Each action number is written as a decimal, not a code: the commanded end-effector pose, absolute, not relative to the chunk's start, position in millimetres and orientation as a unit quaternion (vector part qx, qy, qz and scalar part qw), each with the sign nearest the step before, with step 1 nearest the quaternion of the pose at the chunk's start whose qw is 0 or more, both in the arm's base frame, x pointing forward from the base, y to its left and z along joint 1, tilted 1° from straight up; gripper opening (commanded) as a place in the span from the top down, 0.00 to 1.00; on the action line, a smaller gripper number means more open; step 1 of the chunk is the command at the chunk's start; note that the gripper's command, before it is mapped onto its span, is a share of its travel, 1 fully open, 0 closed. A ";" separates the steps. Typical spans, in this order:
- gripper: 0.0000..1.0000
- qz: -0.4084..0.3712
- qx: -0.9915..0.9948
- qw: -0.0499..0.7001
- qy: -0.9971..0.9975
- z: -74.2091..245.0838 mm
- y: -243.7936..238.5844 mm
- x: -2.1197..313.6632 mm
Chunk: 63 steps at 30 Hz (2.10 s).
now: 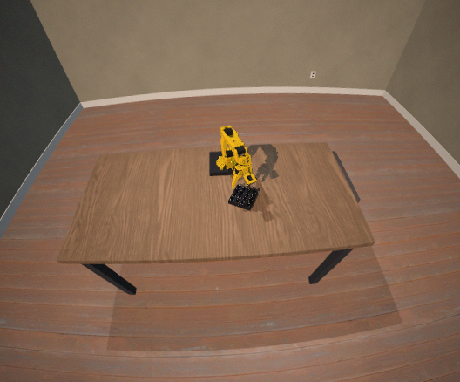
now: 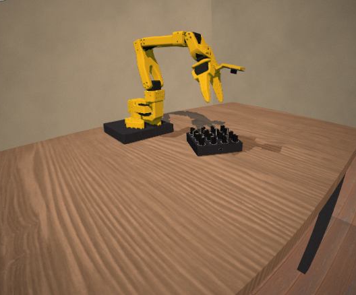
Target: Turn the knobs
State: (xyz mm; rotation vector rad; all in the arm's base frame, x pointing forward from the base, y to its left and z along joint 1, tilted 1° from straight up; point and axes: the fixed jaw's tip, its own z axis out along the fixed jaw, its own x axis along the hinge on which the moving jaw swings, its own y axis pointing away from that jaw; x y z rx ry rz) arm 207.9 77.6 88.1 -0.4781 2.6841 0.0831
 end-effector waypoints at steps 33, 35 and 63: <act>0.60 0.035 -0.171 0.221 0.960 94.1 82.3 213.9; 0.60 0.035 -0.171 0.221 0.960 94.1 82.3 213.9; 0.60 0.035 -0.171 0.221 0.960 94.1 82.3 213.9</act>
